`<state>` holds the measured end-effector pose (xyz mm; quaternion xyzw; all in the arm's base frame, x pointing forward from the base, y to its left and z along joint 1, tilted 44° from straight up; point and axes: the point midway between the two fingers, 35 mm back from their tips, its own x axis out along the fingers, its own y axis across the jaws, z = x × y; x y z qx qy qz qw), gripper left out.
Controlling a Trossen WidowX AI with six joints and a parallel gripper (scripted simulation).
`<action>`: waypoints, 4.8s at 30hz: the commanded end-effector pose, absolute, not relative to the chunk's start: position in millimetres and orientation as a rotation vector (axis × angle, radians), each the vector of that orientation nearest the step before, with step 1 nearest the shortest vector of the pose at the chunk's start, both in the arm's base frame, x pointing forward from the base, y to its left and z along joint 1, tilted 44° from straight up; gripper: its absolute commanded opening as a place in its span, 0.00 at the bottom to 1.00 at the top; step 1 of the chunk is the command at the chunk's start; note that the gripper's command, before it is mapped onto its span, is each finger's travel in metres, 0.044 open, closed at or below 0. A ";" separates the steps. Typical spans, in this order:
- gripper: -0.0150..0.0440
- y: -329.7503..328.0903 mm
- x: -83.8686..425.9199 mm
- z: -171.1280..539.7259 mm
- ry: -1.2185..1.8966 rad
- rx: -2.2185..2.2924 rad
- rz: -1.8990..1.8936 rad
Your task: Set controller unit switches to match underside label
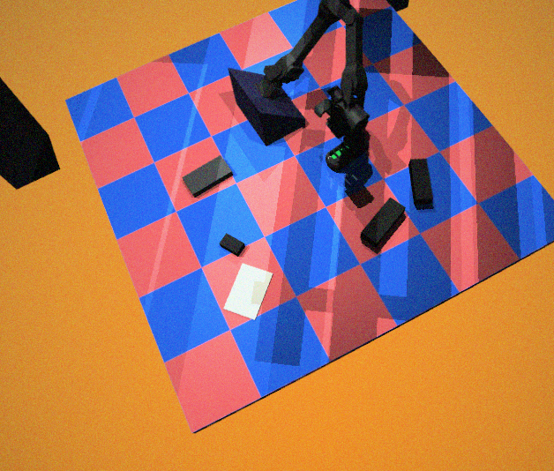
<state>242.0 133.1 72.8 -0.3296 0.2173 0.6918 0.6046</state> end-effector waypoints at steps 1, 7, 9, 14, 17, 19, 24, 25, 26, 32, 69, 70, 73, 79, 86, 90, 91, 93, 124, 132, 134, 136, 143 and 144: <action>0.25 132.9 242.1 72.8 0.503 -0.763 1.600; 0.52 102.8 244.4 103.9 0.505 -0.764 1.601; 0.61 98.4 244.1 108.8 0.505 -0.764 1.601; 0.83 98.4 244.7 108.6 0.505 -0.764 1.601; 0.70 98.4 244.7 108.6 0.505 -0.764 1.601; 0.61 98.4 244.7 108.6 0.505 -0.764 1.601; 0.39 98.4 244.7 108.6 0.505 -0.764 1.601; 0.34 98.4 244.7 108.6 0.505 -0.764 1.601; 0.30 98.4 244.7 108.6 0.505 -0.764 1.601; 0.25 98.4 244.7 108.6 0.505 -0.764 1.601; 0.42 136.5 297.0 121.1 0.578 -0.724 1.730; 0.38 140.5 301.0 121.0 0.588 -0.721 1.740; 0.25 153.1 312.2 120.0 0.618 -0.710 1.770; 0.25 180.5 331.1 118.0 0.635 -0.714 1.846; 0.25 190.5 335.1 114.3 0.636 -0.717 1.866; 0.25 195.1 335.3 109.6 0.636 -0.717 1.865; 0.25 196.2 335.3 108.5 0.636 -0.717 1.865; 0.25 198.5 335.4 106.2 0.636 -0.717 1.865; 0.25 224.2 332.1 80.3 0.634 -0.715 1.866; 0.25 223.7 329.1 80.0 0.634 -0.714 1.867; 0.25 223.6 328.4 79.9 0.634 -0.714 1.867; 0.25 223.5 327.6 79.8 0.634 -0.714 1.867; 0.25 223.0 324.9 79.5 0.634 -0.714 1.867; 0.25 222.9 324.5 79.4 0.634 -0.714 1.867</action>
